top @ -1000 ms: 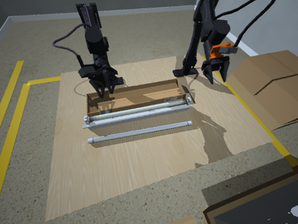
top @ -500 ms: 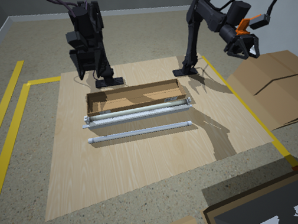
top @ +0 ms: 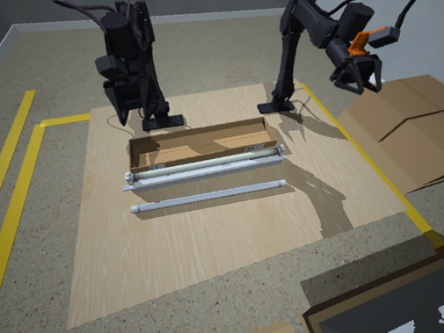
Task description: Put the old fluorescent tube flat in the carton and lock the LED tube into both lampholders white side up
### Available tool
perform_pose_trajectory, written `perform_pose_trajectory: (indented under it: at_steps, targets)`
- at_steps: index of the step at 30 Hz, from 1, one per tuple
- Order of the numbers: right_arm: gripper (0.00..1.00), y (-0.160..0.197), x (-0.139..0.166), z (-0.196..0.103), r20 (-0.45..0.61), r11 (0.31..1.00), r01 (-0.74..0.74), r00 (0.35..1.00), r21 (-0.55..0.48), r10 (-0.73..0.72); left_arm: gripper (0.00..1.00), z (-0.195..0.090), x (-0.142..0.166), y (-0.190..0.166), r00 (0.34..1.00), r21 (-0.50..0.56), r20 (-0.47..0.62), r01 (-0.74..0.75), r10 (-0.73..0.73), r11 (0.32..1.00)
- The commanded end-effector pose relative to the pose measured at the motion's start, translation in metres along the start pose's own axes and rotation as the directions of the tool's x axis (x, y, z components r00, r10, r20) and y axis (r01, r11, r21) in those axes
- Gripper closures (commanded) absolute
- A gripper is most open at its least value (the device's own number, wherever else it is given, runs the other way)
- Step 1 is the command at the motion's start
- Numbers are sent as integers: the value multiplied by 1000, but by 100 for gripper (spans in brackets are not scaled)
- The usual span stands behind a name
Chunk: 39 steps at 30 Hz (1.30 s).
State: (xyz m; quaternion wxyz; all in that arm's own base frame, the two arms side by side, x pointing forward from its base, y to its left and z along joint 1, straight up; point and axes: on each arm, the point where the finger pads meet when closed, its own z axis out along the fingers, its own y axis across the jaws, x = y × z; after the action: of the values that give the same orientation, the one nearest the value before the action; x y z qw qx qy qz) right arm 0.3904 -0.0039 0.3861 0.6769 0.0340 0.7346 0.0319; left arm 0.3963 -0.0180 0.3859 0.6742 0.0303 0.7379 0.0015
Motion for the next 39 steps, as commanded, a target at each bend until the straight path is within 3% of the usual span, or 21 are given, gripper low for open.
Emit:
perform_pose_trajectory:
  at_steps: [1, 9, 11, 12, 18, 24, 26, 28, 29, 33, 39]
  targets:
    - [51, -10, 25, 7, -130, 988, -145, 980, 46, 150, 51, 12, 15, -20, 991, 40, -106, -83, 87, 996]
    - [51, -31, 91, 16, -311, 884, -401, 831, 241, 462, 51, 35, 72, -92, 876, 243, -328, -282, 353, 928]
    - [51, -31, 91, 16, -311, 884, -401, 831, 241, 462, 51, 35, 72, -92, 876, 243, -328, -282, 353, 928]
    - [51, -34, 103, 16, -347, 841, -445, 771, 306, 535, 51, 37, 80, -102, 854, 275, -346, -303, 388, 912]
    - [51, -48, 153, 8, -372, 695, -518, 597, 499, 711, 51, 33, 125, -163, 689, 479, -398, -407, 606, 778]
    - [51, -58, 190, -3, -324, 508, -515, 406, 690, 854, 51, 20, 163, -212, 512, 642, -367, -464, 777, 610]
    - [51, -61, 208, -14, -291, 441, -496, 352, 748, 890, 51, 7, 185, -232, 406, 721, -332, -474, 852, 506]
    - [51, -61, 208, -14, -291, 441, -496, 352, 748, 890, 51, 7, 185, -232, 406, 721, -332, -474, 852, 506]
    - [51, -63, 214, -19, -241, 348, -468, 274, 812, 931, 51, 3, 191, -238, 361, 746, -312, -480, 879, 462]
    - [51, -67, 235, -36, -139, 204, -407, 185, 890, 973, 51, -19, 217, -267, 195, 836, -210, -473, 958, 280]
    - [51, -72, 251, -49, 31, -9, -274, 75, 962, 997, 51, -42, 240, -296, 52, 889, -91, -446, 995, 105]
